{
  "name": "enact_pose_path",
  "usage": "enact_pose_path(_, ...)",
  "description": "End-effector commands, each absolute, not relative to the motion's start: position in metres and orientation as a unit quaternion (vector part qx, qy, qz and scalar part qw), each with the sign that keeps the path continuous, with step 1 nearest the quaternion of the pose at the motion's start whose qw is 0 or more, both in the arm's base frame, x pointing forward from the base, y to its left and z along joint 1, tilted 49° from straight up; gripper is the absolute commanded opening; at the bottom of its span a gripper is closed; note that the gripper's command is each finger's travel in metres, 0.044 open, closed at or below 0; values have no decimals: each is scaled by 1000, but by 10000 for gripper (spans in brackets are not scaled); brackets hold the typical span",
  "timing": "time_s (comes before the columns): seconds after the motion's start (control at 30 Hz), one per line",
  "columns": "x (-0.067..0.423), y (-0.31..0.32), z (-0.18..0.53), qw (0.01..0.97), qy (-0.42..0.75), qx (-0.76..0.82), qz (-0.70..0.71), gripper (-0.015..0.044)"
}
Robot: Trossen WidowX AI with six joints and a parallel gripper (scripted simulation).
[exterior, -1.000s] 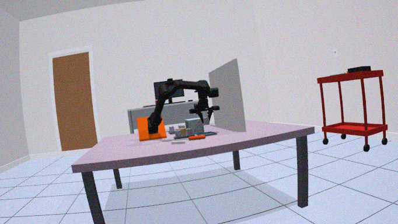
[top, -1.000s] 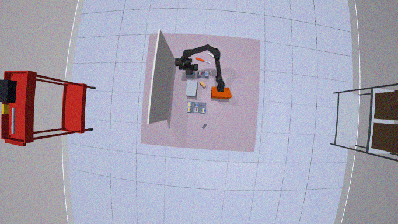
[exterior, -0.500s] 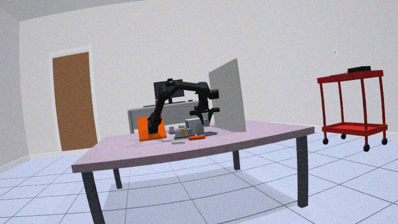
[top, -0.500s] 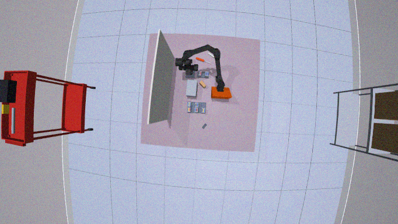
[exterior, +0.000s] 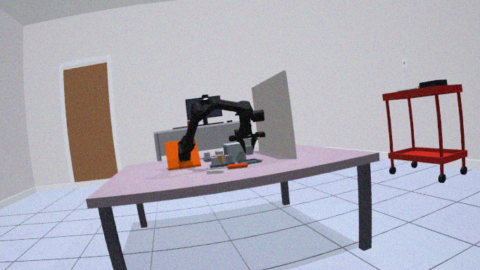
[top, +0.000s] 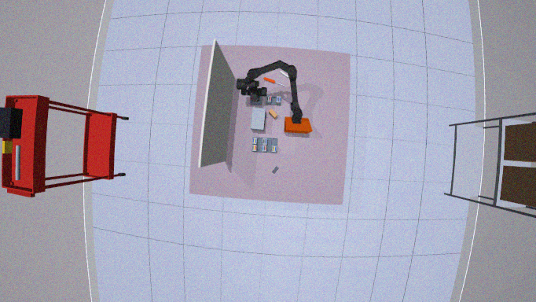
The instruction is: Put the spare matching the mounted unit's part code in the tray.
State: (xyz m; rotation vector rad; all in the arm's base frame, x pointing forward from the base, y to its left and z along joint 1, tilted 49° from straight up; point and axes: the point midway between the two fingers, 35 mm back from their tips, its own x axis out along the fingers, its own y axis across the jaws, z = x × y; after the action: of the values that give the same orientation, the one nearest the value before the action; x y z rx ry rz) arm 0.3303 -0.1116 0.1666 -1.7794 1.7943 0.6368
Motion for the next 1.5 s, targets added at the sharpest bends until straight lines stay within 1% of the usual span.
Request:
enact_pose_path(0.0, 330, -115, 165, 262, 665, -659, 235, 0)
enact_pose_path(1.17, 327, -136, 149, 259, 665, -660, 233, 0)
enact_pose_path(1.47, 328, -133, 150, 263, 665, -659, 233, 236)
